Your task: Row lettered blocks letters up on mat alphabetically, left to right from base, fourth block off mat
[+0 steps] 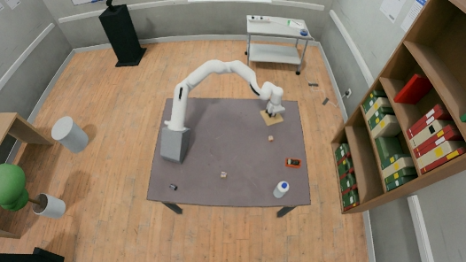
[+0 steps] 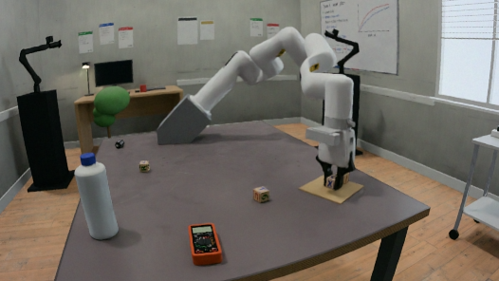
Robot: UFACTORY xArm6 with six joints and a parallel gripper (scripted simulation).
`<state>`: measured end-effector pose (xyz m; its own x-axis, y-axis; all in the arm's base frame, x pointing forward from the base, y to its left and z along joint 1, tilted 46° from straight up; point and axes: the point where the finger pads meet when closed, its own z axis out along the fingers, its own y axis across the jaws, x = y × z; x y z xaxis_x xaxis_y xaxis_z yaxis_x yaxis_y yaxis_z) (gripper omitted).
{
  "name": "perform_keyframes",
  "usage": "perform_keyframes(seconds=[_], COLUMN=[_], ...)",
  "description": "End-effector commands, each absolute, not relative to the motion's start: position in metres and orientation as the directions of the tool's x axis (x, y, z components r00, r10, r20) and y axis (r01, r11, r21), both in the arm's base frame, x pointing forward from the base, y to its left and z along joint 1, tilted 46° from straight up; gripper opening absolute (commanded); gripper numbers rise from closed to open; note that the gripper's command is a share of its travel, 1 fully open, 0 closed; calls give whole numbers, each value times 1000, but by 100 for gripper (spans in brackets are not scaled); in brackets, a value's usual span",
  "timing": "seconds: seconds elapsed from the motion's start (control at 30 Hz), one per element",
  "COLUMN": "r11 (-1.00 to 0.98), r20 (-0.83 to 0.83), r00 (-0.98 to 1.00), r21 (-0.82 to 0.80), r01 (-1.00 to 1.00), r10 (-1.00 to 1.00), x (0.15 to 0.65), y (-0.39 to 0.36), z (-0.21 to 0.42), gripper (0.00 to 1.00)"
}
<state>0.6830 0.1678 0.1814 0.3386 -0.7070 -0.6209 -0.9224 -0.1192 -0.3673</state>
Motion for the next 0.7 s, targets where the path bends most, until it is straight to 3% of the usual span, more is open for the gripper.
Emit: perform_keyframes(seconds=[0.0,0.47,0.67], r11=[-117,-117,-117], r20=[-620,-620,-620], r00=[339,339,339], r21=[-371,-371,-371], r01=[-921,-921,-921], r10=[-708,-708,-708], x=[684,684,684], y=[167,167,167], z=[183,183,183], gripper=[28,28,36])
